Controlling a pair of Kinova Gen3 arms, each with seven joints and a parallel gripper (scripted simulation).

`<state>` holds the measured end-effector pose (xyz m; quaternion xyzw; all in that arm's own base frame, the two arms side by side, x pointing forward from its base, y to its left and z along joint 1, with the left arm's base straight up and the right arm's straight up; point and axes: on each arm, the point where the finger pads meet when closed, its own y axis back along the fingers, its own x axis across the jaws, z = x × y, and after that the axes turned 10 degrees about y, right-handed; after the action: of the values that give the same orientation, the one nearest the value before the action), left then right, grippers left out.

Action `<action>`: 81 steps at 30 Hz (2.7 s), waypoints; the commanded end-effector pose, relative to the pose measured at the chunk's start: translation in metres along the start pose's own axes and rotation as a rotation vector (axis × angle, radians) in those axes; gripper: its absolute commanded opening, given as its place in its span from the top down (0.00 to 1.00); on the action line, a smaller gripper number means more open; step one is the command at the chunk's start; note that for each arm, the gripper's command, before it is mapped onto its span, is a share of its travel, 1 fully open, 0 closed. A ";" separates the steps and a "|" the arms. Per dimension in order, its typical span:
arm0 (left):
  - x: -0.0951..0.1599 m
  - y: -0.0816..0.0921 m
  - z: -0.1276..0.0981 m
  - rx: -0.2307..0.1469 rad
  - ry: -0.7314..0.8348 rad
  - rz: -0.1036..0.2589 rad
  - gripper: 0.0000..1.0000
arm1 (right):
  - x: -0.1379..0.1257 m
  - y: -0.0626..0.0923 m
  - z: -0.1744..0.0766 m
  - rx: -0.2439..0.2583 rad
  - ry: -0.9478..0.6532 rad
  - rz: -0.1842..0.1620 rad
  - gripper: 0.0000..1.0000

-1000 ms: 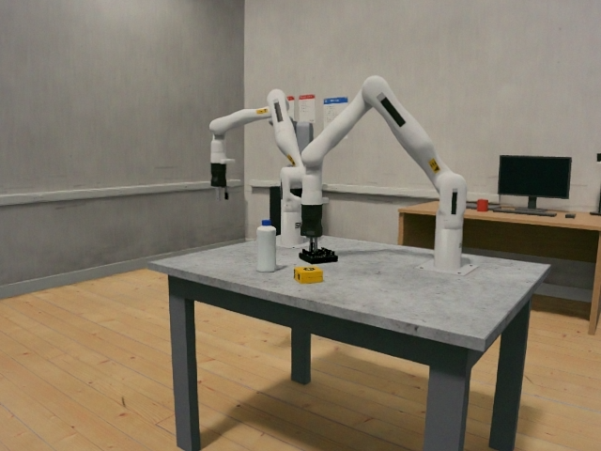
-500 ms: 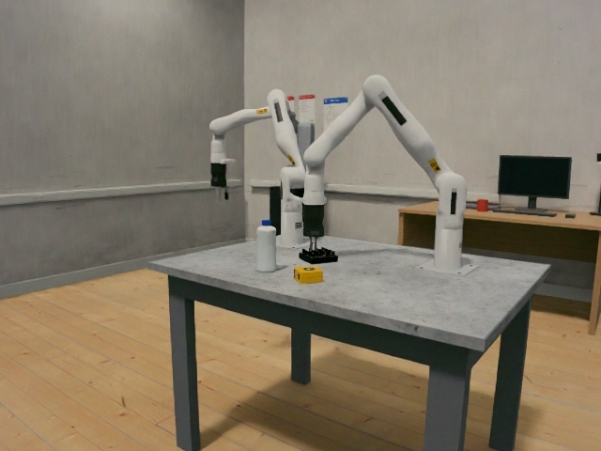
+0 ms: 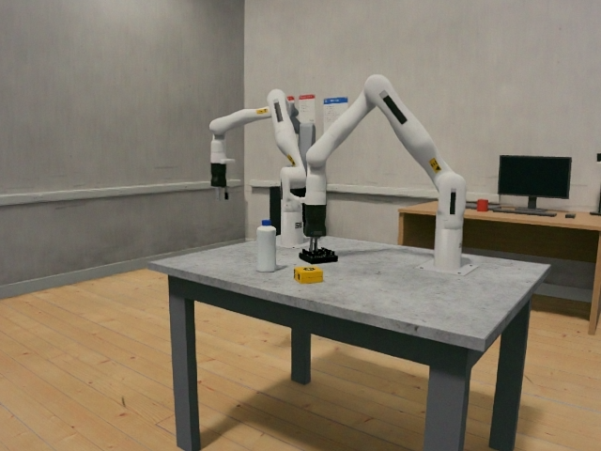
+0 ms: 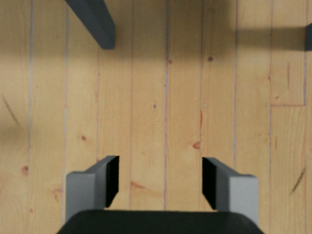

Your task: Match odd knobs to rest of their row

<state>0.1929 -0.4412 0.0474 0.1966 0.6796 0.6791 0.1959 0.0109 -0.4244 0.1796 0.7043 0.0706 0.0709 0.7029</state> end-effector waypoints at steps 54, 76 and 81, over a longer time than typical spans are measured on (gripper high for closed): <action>0.000 0.001 0.000 0.001 0.272 -0.002 0.54 | 0.000 0.001 0.000 -0.002 0.000 -0.001 0.00; 0.000 0.034 0.000 0.001 0.272 -0.002 0.54 | 0.000 0.001 0.000 -0.002 0.000 -0.001 0.00; 0.000 0.039 0.000 0.001 0.272 -0.002 0.54 | 0.000 0.001 0.000 -0.002 0.000 -0.001 0.00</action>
<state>0.1928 -0.4411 0.0841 0.1026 0.6996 0.6998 0.1022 0.0109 -0.4244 0.1796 0.7043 0.0706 0.0709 0.7029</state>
